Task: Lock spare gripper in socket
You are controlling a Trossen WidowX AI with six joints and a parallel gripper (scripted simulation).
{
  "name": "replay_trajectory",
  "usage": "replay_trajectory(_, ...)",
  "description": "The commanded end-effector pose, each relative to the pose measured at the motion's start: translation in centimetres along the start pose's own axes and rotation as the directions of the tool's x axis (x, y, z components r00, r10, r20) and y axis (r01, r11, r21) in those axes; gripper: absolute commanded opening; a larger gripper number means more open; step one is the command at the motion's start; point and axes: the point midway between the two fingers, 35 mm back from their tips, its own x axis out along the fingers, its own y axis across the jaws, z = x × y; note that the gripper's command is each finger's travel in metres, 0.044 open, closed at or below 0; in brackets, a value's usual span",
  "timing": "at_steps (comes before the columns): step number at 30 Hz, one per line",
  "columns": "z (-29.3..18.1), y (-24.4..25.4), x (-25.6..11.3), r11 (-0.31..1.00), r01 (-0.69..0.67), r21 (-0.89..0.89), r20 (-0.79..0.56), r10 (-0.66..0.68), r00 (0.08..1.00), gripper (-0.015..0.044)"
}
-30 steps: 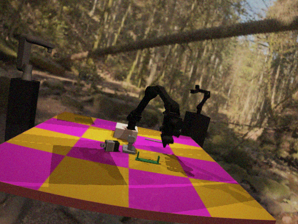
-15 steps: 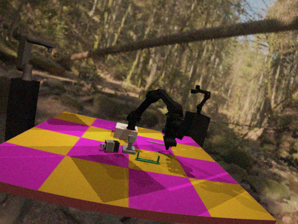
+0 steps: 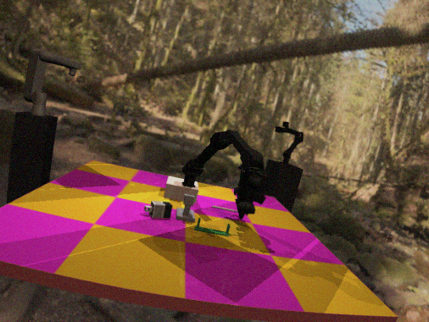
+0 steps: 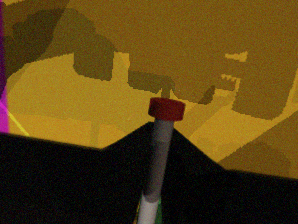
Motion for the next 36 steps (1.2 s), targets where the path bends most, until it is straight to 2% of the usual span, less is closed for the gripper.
replay_trajectory(1, -0.2, 0.0, 0.8, 1.0, -0.004, 0.006, -0.001, 0.004, 1.0, 0.0)
replay_trajectory(36, -0.8, -0.7, 5.7, 1.0, 0.026, -0.003, 0.013, -0.026, 1.0, 0.0)
